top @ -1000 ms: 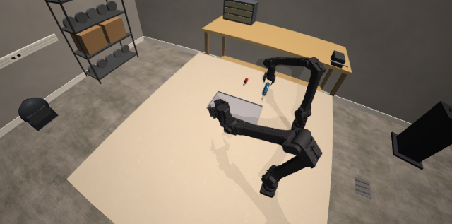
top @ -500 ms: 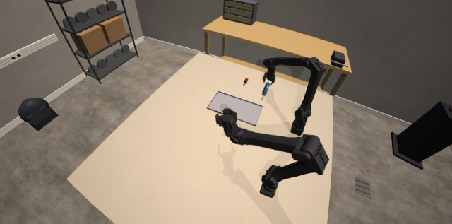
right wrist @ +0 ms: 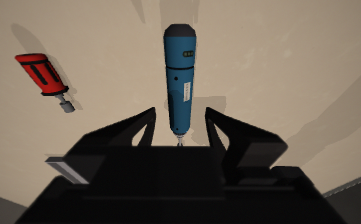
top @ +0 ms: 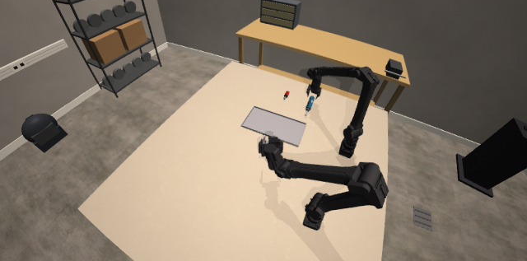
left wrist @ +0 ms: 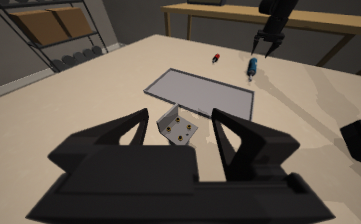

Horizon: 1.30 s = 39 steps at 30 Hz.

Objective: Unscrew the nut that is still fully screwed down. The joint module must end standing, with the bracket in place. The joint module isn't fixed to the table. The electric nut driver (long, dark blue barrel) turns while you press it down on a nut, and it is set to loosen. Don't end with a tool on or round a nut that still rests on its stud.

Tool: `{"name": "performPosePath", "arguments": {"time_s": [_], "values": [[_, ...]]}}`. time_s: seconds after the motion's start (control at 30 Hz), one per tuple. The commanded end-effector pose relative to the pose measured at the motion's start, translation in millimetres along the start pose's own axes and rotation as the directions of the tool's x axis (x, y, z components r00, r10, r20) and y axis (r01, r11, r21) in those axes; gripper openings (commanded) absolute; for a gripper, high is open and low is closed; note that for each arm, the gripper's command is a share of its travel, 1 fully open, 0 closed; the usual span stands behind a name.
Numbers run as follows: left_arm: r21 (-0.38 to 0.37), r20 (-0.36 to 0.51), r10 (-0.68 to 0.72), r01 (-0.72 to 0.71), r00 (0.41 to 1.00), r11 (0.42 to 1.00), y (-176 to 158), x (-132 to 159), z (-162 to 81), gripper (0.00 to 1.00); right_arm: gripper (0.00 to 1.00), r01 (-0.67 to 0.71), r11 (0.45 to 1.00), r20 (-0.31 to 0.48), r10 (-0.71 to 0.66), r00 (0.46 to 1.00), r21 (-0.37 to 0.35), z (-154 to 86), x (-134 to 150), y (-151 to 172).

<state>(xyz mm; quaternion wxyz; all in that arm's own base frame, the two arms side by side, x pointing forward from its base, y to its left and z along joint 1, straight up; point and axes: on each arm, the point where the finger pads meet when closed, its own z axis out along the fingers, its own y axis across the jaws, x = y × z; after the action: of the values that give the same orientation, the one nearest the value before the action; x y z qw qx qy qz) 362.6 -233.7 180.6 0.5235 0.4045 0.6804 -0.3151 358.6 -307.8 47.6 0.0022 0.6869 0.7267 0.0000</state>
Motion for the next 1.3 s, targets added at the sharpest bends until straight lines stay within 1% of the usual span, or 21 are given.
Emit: {"name": "performPosePath", "arguments": {"time_s": [0.0, 0.1, 0.17, 0.23, 0.27, 0.33, 0.4, 0.43, 0.47, 0.63, 0.7, 0.8, 0.87, 0.9, 0.97, 1.0, 1.03, 1.27], "values": [[-0.012, 0.001, 0.02, -0.02, 1.0, 1.0, 7, 12, 2, 0.86, 0.65, 0.0, 1.0, 0.022, 0.0, 1.0, -0.025, -11, -8, 10], [-0.012, 0.001, 0.02, -0.02, 1.0, 1.0, 7, 19, 3, 0.86, 0.65, 0.0, 1.0, 0.022, 0.0, 1.0, -0.025, -11, -8, 10], [-0.014, 0.01, 0.028, -0.028, 1.0, 1.0, 10, 18, 6, 0.86, 0.65, 0.0, 1.0, 0.022, 0.0, 1.0, -0.025, -11, -8, 10], [-0.012, 0.001, 0.02, -0.02, 1.0, 1.0, 7, 29, 6, 0.86, 0.65, 0.0, 1.0, 0.022, 0.0, 1.0, -0.025, -11, -8, 10], [-0.013, 0.005, 0.021, -0.021, 1.0, 1.0, 8, 26, 7, 0.86, 0.65, 0.0, 1.0, 0.022, 0.0, 1.0, -0.025, -11, -8, 10], [-0.022, 0.038, 0.054, -0.053, 0.998, 0.998, 12, 6, 6, 0.86, 0.65, 0.0, 1.0, 0.022, 0.0, 1.0, -0.025, -11, -8, 10], [-0.022, 0.038, 0.054, -0.053, 0.998, 0.998, 12, 6, 6, 0.86, 0.65, 0.0, 1.0, 0.022, 0.0, 1.0, -0.025, -11, -8, 10], [-0.012, 0.002, 0.018, -0.018, 1.0, 1.0, 7, 31, 7, 0.86, 0.65, 0.0, 1.0, 0.022, 0.0, 1.0, -0.025, -11, -8, 10], [-0.012, 0.001, 0.017, -0.017, 1.0, 1.0, 7, 34, 7, 0.86, 0.65, 0.0, 1.0, 0.022, 0.0, 1.0, -0.025, -11, -8, 10], [-0.012, 0.001, 0.017, -0.017, 1.0, 1.0, 7, 46, 10, 0.86, 0.65, 0.0, 1.0, 0.022, 0.0, 1.0, -0.025, -11, -8, 10], [-0.014, 0.007, 0.024, -0.024, 1.0, 1.0, 10, 46, 13, 0.86, 0.65, 0.0, 1.0, 0.022, 0.0, 1.0, -0.025, -11, -8, 10], [-0.012, 0.0, 0.016, -0.016, 1.0, 1.0, 7, 58, 13, 0.86, 0.65, 0.0, 1.0, 0.022, 0.0, 1.0, -0.025, -11, -8, 10], [-0.016, 0.014, 0.03, -0.03, 0.999, 0.999, 12, 49, 17, 0.86, 0.65, 0.0, 1.0, 0.022, 0.0, 1.0, -0.025, -11, -8, 10], [-0.023, 0.037, 0.053, -0.052, 0.998, 0.998, 13, 36, 14, 0.86, 0.65, 0.0, 1.0, 0.022, 0.0, 1.0, -0.025, -11, -8, 10], [-0.023, 0.037, 0.053, -0.052, 0.998, 0.998, 13, 36, 14, 0.86, 0.65, 0.0, 1.0, 0.022, 0.0, 1.0, -0.025, -11, -8, 10], [-0.013, 0.006, 0.022, -0.022, 1.0, 1.0, 9, 57, 15, 0.86, 0.65, 0.0, 1.0, 0.022, 0.0, 1.0, -0.025, -11, -8, 10], [-0.012, 0.0, 0.016, -0.016, 1.0, 1.0, 7, 63, 14, 0.86, 0.65, 0.0, 1.0, 0.022, 0.0, 1.0, -0.025, -11, -8, 10], [-0.013, 0.006, 0.022, -0.022, 1.0, 1.0, 9, 77, 20, 0.86, 0.65, 0.0, 1.0, 0.022, 0.0, 1.0, -0.025, -11, -8, 10]]}}
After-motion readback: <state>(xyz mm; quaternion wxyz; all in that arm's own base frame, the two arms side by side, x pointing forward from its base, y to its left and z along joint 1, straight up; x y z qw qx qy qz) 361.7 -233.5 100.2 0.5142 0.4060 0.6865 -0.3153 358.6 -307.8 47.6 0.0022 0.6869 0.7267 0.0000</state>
